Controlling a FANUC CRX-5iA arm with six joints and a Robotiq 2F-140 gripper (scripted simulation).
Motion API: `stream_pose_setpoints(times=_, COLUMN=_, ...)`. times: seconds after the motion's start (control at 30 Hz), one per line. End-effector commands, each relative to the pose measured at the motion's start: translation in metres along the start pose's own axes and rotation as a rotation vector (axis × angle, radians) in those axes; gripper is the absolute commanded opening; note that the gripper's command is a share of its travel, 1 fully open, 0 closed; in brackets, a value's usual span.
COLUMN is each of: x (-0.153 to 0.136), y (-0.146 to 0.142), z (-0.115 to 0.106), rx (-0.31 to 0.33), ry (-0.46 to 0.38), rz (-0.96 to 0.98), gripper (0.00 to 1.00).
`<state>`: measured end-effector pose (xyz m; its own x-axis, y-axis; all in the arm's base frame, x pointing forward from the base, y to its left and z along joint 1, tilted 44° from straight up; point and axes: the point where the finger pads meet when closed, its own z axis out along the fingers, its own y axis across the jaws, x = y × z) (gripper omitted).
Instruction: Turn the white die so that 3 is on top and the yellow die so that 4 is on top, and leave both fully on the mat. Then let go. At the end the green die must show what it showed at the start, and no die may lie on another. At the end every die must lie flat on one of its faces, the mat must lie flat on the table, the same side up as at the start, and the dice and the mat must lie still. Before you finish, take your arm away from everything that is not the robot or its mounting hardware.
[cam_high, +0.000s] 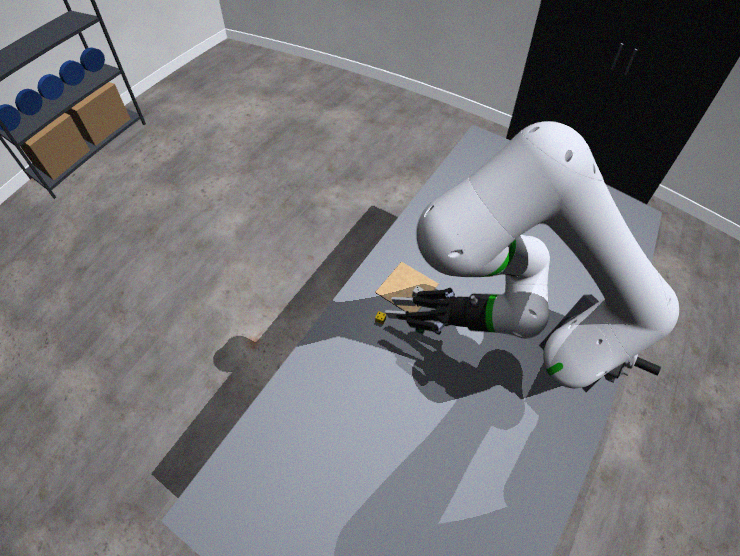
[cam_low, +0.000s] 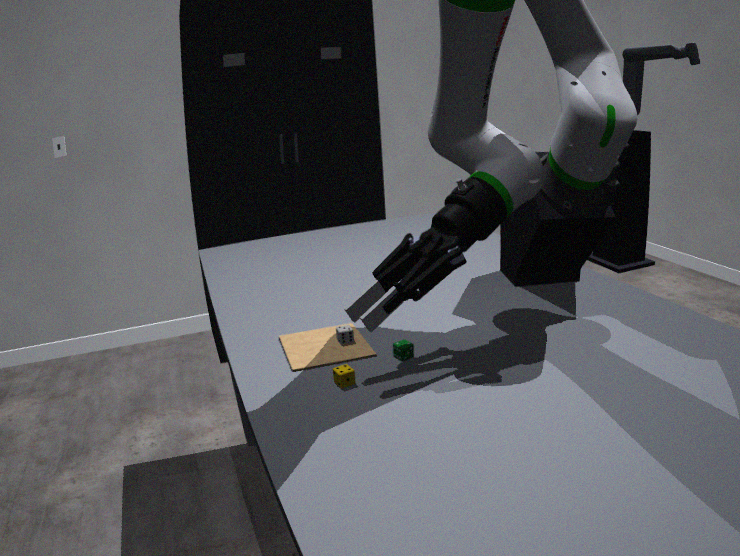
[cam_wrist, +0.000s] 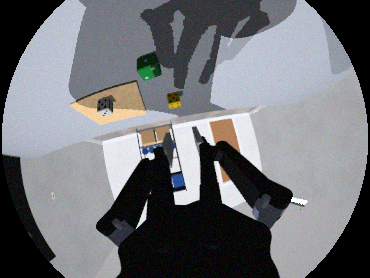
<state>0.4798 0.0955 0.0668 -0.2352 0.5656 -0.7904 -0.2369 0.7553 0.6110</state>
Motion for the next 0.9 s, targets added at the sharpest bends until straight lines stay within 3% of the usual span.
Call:
stream_pose_setpoints(times=0.0, x=0.0, y=0.001, z=0.001, rx=-0.005, ry=0.02, rz=0.002, gripper=0.25)
stream_pose_setpoints(times=0.17, x=-0.004, y=-0.001, z=0.004, rx=0.003, ry=0.106, rz=-0.002, gripper=0.25)
stream_pose_setpoints(times=0.33, x=-0.014, y=-0.003, z=0.009, rx=0.005, ry=0.26, rz=-0.002, gripper=0.25)
stream_pose_setpoints(times=0.5, x=-0.016, y=-0.002, z=0.01, rx=0.003, ry=0.302, rz=-0.001, gripper=0.25)
stream_pose_setpoints(times=0.87, x=-0.03, y=-0.002, z=0.017, rx=0.003, ry=0.503, rz=0.0, gripper=0.25)
